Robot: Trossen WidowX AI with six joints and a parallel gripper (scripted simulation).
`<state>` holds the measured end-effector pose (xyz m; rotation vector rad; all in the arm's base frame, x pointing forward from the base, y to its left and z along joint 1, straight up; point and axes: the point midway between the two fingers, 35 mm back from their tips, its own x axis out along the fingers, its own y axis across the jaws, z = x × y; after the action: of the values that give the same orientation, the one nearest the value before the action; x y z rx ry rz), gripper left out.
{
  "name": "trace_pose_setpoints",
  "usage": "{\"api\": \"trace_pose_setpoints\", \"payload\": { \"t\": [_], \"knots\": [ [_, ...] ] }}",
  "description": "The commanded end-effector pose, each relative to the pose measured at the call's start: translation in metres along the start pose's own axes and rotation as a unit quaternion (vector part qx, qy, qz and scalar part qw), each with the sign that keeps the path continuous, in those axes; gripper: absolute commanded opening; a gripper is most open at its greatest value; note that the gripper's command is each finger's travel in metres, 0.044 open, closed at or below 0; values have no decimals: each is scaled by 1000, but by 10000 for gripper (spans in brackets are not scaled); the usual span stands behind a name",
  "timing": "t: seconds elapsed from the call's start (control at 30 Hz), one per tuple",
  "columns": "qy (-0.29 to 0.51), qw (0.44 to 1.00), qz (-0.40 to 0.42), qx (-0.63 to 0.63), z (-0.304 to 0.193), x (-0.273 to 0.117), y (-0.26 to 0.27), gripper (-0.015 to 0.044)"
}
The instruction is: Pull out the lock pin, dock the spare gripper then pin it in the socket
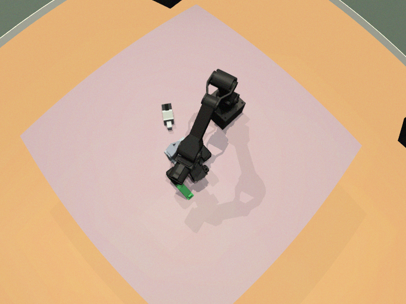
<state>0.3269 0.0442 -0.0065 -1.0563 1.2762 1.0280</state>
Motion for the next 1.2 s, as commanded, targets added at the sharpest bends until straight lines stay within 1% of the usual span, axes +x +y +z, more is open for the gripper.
{"api": "trace_pose_setpoints", "payload": {
  "t": [0.0, 0.2, 0.23, 0.57, 1.0, 1.17],
  "knots": [
    [2, 1000, 1, 0, 0, 2, 0, 169],
    [2, 1000, 1, 0, 0, 2, 0, 11],
    [2, 1000, 1, 0, 0, 2, 0, 5],
    [-3, 1000, 2, 0, 0, 1, 0, 0],
    [-97, 995, 9, -3, 7, -11, 1, 0],
    [-108, 994, 10, -3, 10, -13, 1, 0]
  ]
}}
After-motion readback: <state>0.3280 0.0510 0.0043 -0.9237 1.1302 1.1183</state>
